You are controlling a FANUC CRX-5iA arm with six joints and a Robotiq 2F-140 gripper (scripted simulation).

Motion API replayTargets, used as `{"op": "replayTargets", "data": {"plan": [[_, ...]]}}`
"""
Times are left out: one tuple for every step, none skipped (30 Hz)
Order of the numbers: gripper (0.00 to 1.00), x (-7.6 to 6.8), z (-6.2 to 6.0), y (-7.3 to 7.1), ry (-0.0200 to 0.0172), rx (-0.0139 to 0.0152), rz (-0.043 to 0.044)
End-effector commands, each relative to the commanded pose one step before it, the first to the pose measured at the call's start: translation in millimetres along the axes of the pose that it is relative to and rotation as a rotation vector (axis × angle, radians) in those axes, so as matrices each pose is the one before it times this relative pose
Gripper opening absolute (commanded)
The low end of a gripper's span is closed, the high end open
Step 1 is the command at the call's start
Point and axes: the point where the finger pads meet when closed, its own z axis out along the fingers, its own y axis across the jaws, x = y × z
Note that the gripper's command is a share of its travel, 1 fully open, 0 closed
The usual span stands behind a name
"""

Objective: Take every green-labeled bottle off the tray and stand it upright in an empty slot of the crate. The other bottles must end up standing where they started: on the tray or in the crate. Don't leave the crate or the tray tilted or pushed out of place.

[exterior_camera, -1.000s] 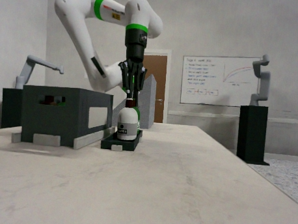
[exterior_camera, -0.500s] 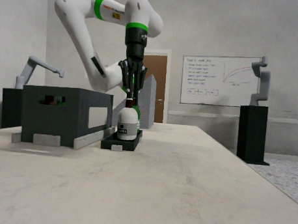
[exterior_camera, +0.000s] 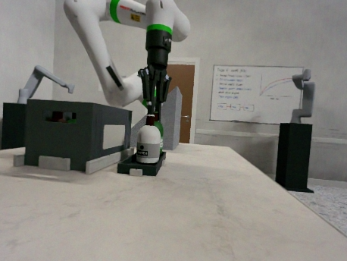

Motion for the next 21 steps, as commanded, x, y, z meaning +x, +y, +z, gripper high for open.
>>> {"op": "replayTargets", "data": {"plan": [[0.10,-0.70,-3.37,-0.25,-0.00191,0.00091,-0.00015],[0.10,0.01,-0.71,0.00,0.00000,0.00000,0.00000],[0.10,0.01,-0.73,0.00,0.00000,-0.00001,-0.00001],[0.10,0.01,-0.74,0.00,0.00000,0.00001,0.00000],[0.10,0.00,0.00,0.00,0.00000,0.00000,0.00000],[0.10,0.00,0.00,0.00,0.00000,0.00000,0.00000],[0.10,0.01,-0.75,0.00,0.00000,0.00001,0.00000],[0.10,0.01,-0.77,0.00,0.00000,0.00000,0.00000],[0.10,0.01,-0.78,0.00,0.00000,0.00000,0.00000],[0.10,0.01,-0.79,0.00,0.00000,0.00000,0.00000],[0.10,0.01,-0.81,0.00,0.00000,-0.00001,-0.00001],[0.10,0.01,-0.82,0.00,0.00000,0.00000,0.00000],[0.10,0.01,-0.83,-0.01,0.00000,0.00001,0.00001],[0.10,0.01,-0.85,0.00,0.00000,0.00000,0.00000],[0.10,0.01,-0.86,0.00,0.00000,0.00000,0.00000],[0.10,0.01,-0.88,0.00,0.00000,0.00000,0.00000],[0.10,0.01,-0.89,0.00,0.00000,-0.00001,-0.00001],[0.10,0.01,-0.90,-0.01,0.00000,0.00001,0.00000],[0.10,0.01,-0.91,-0.01,0.00000,0.00001,0.00000],[0.10,0.01,-0.93,0.00,0.00000,0.00000,0.00000],[0.10,0.01,-0.94,0.00,0.00000,0.00000,0.00000]]}}
